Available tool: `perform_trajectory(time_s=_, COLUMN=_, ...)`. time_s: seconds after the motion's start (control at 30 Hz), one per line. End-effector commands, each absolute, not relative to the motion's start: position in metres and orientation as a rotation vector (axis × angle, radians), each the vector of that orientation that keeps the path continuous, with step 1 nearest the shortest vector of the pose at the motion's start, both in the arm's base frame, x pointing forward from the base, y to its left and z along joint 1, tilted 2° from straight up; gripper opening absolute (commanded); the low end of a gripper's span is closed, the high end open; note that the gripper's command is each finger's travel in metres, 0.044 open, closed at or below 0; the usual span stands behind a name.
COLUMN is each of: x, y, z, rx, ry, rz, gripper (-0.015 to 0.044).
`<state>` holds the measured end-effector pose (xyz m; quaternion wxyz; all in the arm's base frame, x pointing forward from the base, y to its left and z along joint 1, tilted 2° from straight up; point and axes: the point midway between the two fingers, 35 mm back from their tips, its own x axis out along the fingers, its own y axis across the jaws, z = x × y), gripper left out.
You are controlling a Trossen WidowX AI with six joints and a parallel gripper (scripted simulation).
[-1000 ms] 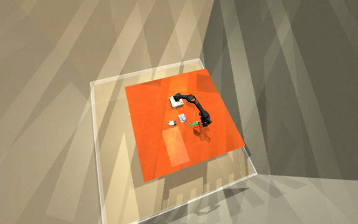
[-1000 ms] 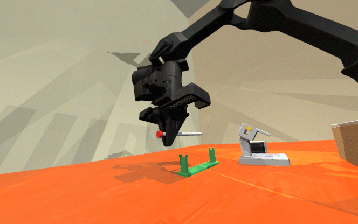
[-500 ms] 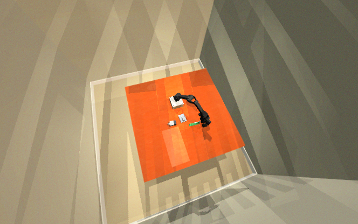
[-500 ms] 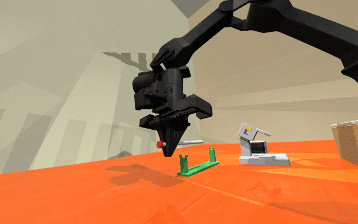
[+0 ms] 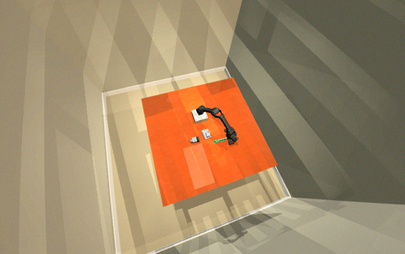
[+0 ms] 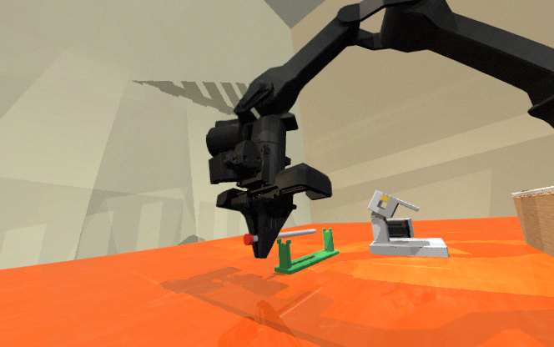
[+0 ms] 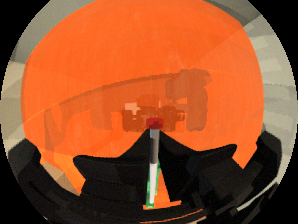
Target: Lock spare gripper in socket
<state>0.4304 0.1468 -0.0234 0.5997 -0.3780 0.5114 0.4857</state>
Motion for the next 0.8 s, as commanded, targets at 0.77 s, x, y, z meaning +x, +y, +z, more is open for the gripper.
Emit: perform_trajectory(time_s=0.77, x=0.4293, y=0.1465, z=-0.0261, rx=-0.876, ry=1.188, rz=1.127, gripper=0.02)
